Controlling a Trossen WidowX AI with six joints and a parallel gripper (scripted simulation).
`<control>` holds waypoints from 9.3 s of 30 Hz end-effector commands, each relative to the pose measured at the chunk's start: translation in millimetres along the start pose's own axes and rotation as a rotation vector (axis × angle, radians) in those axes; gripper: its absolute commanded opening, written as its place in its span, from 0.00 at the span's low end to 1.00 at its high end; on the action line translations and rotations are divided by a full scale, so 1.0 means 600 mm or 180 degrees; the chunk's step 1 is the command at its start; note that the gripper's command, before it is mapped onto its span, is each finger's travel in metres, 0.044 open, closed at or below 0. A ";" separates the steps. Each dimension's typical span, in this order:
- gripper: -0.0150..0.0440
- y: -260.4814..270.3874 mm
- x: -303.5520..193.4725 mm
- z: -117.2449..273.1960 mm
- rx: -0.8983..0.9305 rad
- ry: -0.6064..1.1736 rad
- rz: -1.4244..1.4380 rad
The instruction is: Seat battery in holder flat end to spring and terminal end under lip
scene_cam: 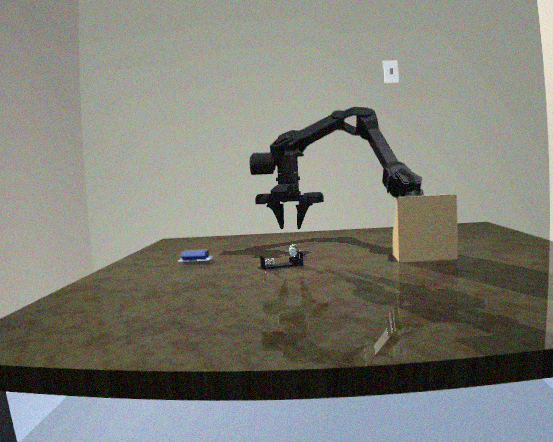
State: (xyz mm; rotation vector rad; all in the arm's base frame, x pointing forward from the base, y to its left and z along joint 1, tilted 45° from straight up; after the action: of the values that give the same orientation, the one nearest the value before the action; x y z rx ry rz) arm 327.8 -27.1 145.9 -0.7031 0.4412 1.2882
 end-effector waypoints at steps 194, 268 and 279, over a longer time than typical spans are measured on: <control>0.38 -0.002 0.303 -0.099 0.0787 0.1421 -0.2878; 0.38 0.008 0.297 -0.106 0.0525 0.0667 -0.2869; 0.38 0.013 0.292 -0.107 0.0474 0.0545 -0.2863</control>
State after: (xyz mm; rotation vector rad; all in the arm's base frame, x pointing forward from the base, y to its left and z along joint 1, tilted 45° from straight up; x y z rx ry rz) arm 365.7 54.4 -15.7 -0.7627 0.3154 0.3434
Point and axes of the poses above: the point midway between the two fingers, 35 mm back from their tips, its own z axis back along the fingers, its own y axis across the jaws, x = y × z, the point moved 7 cm from there along z, back along the fingers, and after that the axes turned 3 degrees about z, right-handed, at the moved point
